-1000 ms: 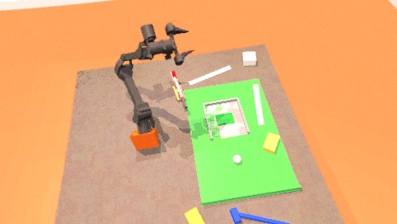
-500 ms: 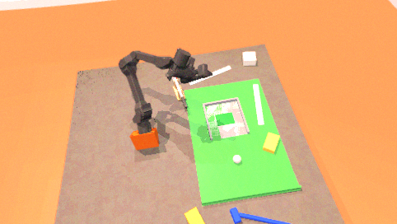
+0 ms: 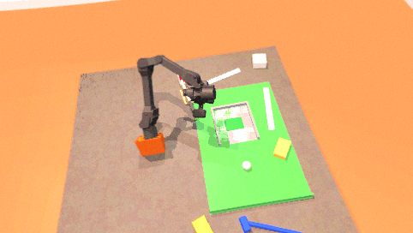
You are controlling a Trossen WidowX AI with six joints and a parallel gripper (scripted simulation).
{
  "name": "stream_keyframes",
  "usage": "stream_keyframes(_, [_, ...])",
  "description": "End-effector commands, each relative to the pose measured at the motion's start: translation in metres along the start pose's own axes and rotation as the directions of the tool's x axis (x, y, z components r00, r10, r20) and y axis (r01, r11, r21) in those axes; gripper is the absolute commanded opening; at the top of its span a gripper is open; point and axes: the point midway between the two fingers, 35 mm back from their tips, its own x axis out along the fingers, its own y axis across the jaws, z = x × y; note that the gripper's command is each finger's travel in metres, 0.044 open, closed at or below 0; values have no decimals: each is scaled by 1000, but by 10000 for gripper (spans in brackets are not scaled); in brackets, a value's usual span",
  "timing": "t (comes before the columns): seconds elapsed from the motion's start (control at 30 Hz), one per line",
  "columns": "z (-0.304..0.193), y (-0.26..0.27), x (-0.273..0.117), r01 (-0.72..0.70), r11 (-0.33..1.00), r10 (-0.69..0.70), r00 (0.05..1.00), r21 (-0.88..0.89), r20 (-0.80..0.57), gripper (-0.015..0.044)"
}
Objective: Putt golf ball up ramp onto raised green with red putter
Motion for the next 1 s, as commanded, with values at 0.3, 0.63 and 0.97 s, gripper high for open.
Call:
stream_keyframes(0.3, [-80, -12, 52, 356, 402, 55, 910, 844, -410, 440])
stream_keyframes(0.63, [-80, -10, 54, 356, 402, 55, 910, 844, -410, 440])
stream_keyframes(0.97, [-90, -8, 74, 356, 402, 57, 910, 844, -411, 440])
